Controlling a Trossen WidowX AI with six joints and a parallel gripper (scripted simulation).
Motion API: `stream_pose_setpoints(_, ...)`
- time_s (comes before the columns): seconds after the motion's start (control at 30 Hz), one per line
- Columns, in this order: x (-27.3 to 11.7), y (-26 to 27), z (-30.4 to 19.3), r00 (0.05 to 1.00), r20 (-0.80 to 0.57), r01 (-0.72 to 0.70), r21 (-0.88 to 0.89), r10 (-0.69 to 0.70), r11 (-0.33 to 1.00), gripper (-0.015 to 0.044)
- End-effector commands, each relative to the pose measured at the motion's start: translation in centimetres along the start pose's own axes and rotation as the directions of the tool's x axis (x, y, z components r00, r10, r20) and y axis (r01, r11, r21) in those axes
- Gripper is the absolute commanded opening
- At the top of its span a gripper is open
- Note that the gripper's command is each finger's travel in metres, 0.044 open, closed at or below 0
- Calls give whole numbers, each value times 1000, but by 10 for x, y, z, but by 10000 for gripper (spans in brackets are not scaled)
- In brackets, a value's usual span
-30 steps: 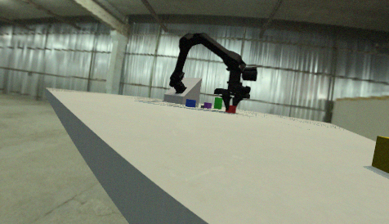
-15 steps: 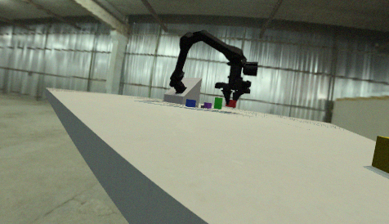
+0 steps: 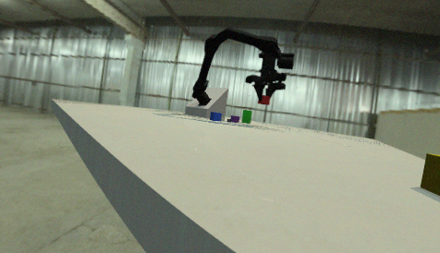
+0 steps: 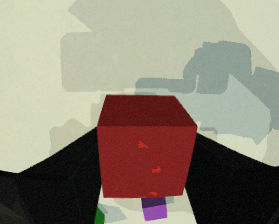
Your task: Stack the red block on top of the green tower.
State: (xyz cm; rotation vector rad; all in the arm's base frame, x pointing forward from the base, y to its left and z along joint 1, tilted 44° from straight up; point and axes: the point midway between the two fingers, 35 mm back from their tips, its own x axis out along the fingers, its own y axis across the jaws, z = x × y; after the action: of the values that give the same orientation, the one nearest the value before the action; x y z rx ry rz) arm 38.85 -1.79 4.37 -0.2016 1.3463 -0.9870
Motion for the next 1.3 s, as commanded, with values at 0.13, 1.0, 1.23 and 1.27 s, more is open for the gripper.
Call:
stream_pose_setpoints(0.13,-12,1,0,1000,3,-4,-1,4,1000,0)
stream_pose_setpoints(1.0,-24,67,-163,1000,-15,-28,-9,28,1000,0)
stream_pose_setpoints(1.23,-18,68,-210,1000,-12,-13,-5,12,1000,0)
stream_pose_setpoints(1.27,-18,67,-209,1000,-12,-12,-5,12,1000,0)
